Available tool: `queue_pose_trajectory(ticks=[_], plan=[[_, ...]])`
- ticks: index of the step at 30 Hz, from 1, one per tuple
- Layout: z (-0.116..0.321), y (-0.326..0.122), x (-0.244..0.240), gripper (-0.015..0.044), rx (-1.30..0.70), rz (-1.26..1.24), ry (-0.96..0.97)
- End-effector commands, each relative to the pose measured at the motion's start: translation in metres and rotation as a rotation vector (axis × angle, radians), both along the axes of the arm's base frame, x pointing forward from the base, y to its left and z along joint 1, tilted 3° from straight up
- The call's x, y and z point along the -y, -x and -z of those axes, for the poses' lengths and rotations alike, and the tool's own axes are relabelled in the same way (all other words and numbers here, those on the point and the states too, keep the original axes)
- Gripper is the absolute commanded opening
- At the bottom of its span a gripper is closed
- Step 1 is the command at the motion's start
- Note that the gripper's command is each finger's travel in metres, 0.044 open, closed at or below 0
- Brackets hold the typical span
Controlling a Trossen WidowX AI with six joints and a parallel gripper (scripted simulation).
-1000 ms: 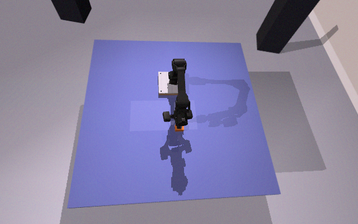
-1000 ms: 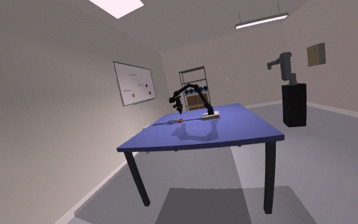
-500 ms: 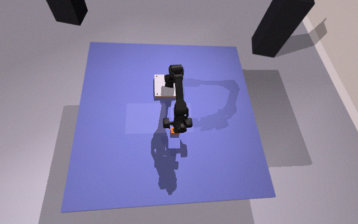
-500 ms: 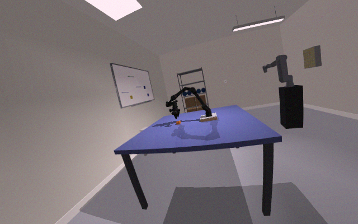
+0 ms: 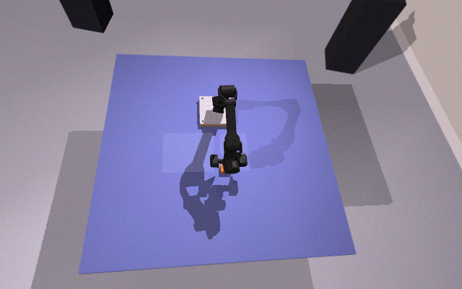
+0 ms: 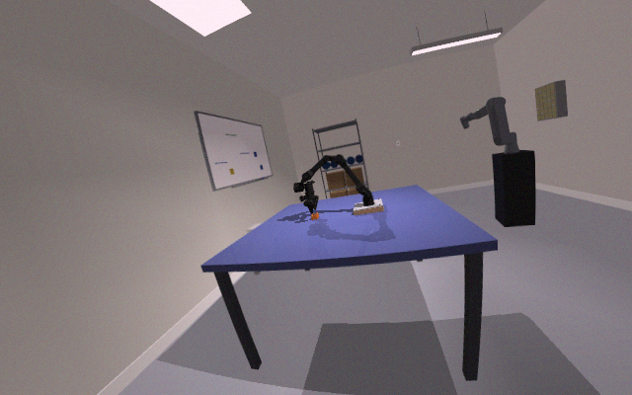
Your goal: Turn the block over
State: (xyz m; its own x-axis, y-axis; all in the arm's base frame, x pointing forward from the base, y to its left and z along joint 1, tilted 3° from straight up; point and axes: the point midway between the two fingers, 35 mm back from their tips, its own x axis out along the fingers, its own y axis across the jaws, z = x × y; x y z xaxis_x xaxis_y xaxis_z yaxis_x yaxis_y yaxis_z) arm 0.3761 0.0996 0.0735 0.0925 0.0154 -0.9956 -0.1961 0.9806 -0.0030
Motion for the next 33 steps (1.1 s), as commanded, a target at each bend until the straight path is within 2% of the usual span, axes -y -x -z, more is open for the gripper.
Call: queue_pose_trajectory(ticks=[1,19,24,33], plan=[[0.010,0.002,0.000,0.0440,-0.016,0.000,0.000],[0.035,0.000,0.000,0.0440,-0.016,0.000,0.000],[0.035,0.000,0.000,0.0309,-0.016,0.000,0.000],[0.035,0.000,0.000,0.0249,-0.016,0.000,0.000]])
